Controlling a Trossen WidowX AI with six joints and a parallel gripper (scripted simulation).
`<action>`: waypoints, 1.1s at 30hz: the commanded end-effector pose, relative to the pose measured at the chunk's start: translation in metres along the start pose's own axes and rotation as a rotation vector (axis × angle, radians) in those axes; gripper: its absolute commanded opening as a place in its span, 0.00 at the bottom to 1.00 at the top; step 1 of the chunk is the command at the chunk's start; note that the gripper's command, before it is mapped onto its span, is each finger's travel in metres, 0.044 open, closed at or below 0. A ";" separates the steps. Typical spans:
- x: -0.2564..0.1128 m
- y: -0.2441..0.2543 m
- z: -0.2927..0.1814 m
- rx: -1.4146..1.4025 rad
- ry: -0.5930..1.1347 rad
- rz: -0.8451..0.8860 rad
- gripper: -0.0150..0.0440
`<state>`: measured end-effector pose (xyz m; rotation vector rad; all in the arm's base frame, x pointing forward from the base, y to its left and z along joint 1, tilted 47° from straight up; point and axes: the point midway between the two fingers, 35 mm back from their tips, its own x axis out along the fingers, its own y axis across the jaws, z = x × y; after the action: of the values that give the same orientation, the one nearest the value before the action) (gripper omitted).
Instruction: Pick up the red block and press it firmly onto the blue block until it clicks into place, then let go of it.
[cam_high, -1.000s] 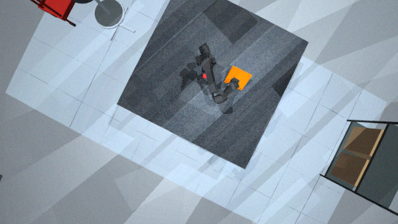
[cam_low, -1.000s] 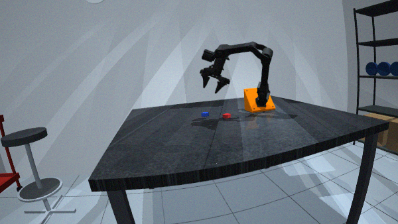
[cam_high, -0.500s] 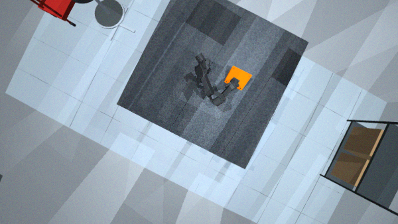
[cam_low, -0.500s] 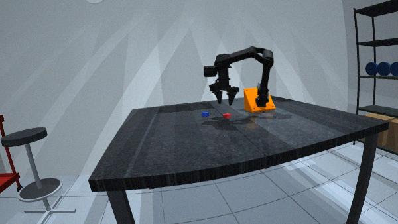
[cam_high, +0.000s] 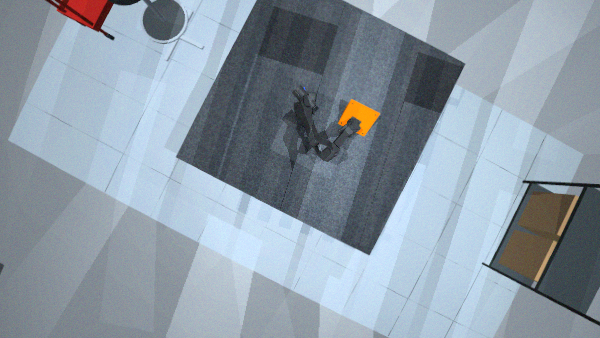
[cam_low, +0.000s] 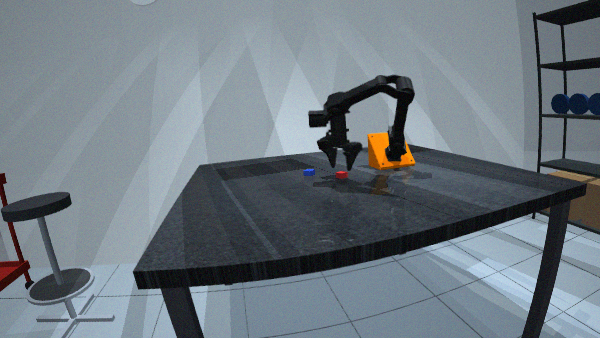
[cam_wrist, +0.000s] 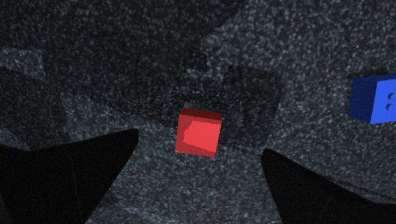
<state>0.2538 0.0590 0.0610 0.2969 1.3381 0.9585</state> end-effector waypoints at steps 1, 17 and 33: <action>0.006 0.002 0.000 0.002 -0.004 0.002 1.00; 0.024 0.003 0.000 0.002 -0.005 0.003 0.87; 0.024 0.003 0.000 0.002 -0.005 0.003 0.42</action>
<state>0.2511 0.0773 0.0459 0.2975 1.3364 0.9600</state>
